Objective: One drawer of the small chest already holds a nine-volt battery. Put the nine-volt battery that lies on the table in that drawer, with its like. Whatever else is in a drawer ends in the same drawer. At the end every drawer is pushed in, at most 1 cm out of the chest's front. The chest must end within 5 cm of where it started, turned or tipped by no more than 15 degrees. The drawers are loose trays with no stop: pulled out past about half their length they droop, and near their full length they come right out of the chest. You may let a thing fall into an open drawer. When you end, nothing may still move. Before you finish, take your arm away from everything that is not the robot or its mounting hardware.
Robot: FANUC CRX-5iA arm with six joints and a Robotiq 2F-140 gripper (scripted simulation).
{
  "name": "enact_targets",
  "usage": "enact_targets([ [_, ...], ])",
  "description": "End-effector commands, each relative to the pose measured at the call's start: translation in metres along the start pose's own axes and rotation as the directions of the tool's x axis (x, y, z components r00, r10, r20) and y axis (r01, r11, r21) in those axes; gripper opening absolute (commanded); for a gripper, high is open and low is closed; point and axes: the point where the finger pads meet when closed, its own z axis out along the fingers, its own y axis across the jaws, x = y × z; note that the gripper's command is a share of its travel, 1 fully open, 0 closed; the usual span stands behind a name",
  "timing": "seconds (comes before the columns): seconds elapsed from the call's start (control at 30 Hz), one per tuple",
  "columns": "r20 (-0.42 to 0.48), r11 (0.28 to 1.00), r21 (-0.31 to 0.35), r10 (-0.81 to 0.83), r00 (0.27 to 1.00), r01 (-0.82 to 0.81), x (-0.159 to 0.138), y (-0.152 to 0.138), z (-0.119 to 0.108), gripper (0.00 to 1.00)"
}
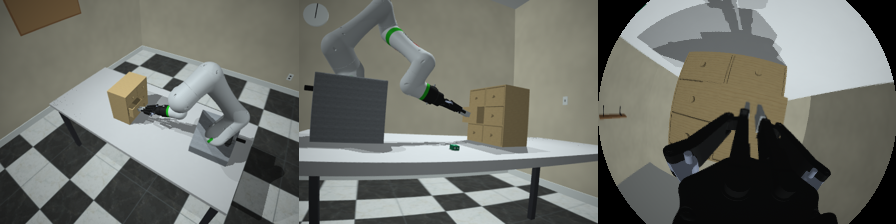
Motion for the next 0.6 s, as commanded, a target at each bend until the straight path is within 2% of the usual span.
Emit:
enact_targets([
  [0.0,0.0,1.0,0.0,0.0,1.0,0.0,0.001,0.0,-0.004,0.08],
  [0.57,0.0,1.0,0.0,0.0,1.0,0.0,0.006,0.0,-0.017,0.08],
])
